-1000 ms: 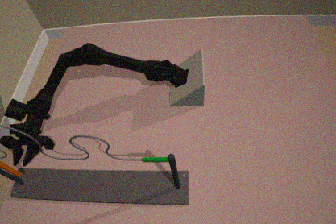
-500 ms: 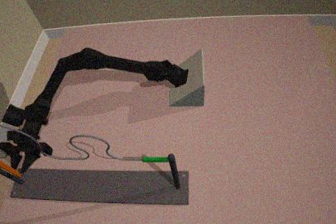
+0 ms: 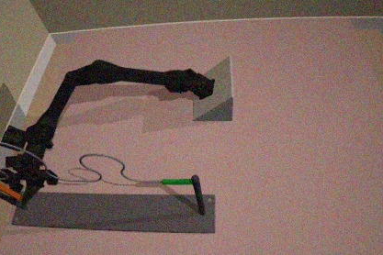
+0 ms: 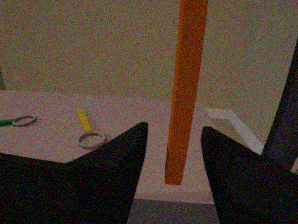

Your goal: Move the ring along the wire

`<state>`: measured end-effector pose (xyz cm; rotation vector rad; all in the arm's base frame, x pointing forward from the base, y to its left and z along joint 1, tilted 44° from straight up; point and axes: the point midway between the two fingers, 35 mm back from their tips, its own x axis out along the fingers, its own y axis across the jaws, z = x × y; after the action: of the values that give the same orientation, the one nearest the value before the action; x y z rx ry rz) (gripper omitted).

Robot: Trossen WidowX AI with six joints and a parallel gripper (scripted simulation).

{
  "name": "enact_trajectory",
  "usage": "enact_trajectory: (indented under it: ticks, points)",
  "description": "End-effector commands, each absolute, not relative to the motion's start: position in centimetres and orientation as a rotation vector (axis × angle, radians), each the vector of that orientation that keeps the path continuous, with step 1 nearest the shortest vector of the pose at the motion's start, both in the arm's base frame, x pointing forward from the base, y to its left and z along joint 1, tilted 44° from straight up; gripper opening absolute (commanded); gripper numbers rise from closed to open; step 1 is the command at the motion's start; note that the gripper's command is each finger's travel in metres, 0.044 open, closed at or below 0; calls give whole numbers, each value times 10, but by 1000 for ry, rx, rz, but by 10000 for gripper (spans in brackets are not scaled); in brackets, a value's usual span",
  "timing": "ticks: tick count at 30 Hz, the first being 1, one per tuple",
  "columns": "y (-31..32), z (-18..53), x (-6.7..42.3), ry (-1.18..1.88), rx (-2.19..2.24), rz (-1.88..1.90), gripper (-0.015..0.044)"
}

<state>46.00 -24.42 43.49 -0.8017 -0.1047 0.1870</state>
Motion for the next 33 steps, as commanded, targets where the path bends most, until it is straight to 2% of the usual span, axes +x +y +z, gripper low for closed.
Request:
enact_trajectory:
  ticks: [1,30,33]
  points:
    - [-243,435,467,-104,-800,183,160]
    - [-242,435,469,-104,-800,183,160]
    - [-241,435,468,-107,-803,187,81]
